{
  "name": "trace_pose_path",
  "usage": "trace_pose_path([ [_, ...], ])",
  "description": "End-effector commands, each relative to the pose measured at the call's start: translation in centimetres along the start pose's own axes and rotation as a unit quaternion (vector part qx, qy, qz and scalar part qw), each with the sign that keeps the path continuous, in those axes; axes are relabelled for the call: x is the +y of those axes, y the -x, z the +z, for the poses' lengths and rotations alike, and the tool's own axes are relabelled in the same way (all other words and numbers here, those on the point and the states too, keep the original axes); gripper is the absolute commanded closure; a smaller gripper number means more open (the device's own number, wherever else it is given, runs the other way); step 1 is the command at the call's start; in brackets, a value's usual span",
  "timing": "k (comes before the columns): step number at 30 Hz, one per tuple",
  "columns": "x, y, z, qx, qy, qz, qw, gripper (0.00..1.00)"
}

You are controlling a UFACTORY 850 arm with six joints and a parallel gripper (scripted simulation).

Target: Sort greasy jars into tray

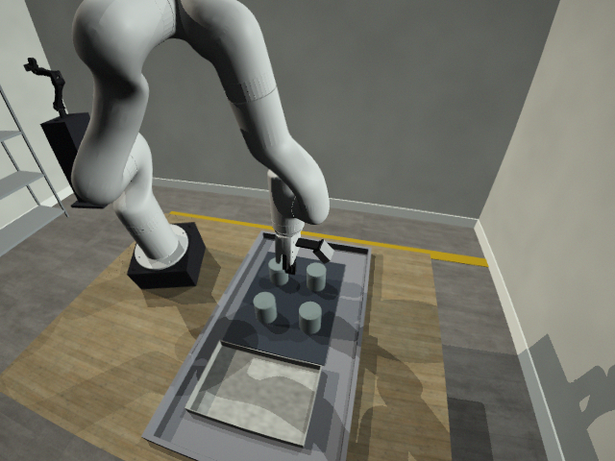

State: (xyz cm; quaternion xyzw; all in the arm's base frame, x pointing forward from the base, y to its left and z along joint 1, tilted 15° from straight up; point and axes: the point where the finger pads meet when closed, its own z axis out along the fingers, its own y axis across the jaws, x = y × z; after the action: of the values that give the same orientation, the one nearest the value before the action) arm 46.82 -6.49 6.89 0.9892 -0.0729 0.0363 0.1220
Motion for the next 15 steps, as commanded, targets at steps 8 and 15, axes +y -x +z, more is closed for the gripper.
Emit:
trace_pose_path([
  [8, -8.7, 0.2, -0.1, -0.001, 0.000, 0.001, 1.000, 1.00],
  [15, -8.7, 0.2, 0.9, -0.001, 0.000, 0.001, 1.000, 1.00],
])
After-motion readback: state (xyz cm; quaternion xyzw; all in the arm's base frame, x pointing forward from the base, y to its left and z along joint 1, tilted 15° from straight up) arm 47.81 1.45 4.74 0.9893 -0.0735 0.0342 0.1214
